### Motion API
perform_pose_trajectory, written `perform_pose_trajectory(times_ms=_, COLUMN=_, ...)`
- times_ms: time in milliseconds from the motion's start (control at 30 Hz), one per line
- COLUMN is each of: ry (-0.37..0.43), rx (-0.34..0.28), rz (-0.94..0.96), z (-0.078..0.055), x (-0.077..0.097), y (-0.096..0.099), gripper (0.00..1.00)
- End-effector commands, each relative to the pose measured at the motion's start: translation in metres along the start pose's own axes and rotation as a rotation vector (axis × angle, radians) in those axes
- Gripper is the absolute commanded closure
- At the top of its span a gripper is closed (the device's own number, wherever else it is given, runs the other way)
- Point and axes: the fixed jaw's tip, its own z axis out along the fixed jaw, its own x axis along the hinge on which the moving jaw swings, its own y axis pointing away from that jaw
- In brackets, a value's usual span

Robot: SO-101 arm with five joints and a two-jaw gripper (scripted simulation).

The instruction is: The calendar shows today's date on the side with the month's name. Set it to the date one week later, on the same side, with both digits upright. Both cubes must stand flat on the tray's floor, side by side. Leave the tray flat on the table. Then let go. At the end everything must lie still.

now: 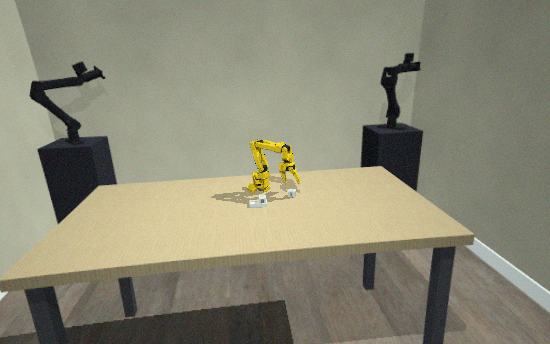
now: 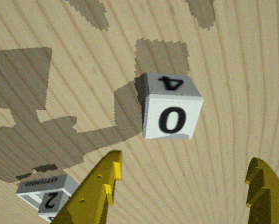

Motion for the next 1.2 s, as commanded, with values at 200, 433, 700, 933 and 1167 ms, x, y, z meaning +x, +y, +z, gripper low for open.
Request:
perform_pose_trajectory(times_ms=200, ry=0.002, rx=0.018, rz=-0.001, z=-0.0014, x=0.0015, y=-0.0024, gripper=0.65)
perform_pose_trajectory(times_ms=433, ry=-0.003, rx=-0.015, rz=0.018, z=0.0024, x=0.0038, y=-0.0005, gripper=0.65)
perform_pose_trajectory(times_ms=700, ry=-0.003, rx=-0.015, rz=0.018, z=0.0024, x=0.0038, y=-0.0005, gripper=0.65)
perform_pose_trajectory(times_ms=933, ry=-0.003, rx=-0.015, rz=0.018, z=0.0029, x=0.0038, y=-0.0006, gripper=0.65)
perform_pose_trajectory(times_ms=1167, ry=-0.003, rx=-0.015, rz=0.018, z=0.0074, x=0.0039, y=-0.0011, gripper=0.65)
